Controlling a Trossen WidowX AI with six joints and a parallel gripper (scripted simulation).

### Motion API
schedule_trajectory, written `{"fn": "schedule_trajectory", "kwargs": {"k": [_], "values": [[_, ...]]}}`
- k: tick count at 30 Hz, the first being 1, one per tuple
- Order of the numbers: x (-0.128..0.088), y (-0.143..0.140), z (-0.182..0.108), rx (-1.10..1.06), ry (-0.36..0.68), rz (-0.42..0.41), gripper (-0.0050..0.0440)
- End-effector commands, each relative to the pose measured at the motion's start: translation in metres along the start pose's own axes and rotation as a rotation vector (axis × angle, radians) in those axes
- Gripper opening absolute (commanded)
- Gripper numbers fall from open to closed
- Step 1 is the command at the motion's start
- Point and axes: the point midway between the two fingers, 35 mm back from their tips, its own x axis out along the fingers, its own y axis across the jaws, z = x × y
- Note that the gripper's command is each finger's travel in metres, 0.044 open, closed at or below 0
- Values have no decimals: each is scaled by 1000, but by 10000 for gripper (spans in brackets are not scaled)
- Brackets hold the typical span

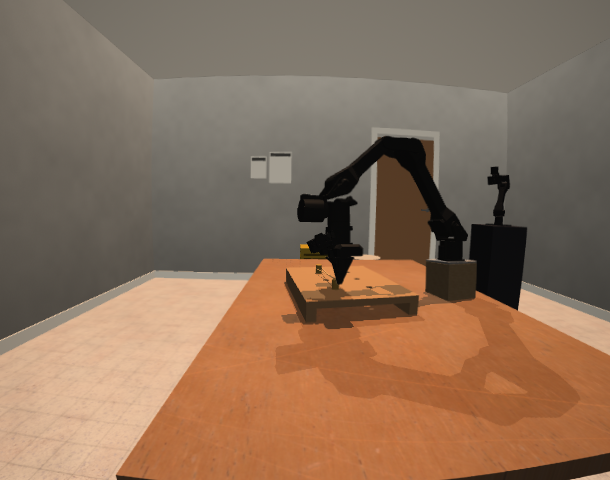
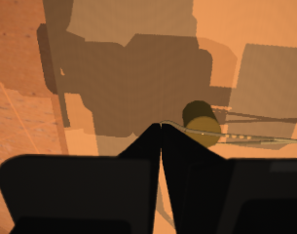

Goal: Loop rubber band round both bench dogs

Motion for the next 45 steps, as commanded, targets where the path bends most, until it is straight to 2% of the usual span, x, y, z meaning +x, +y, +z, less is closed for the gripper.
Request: {"fn": "schedule_trajectory", "kwargs": {"k": [1,19,45], "values": [[-1,11,6,-15,-19,-12,-50],[9,13,6,-15,-31,-131,-50],[6,12,9,-16,-34,-127,-50]]}}
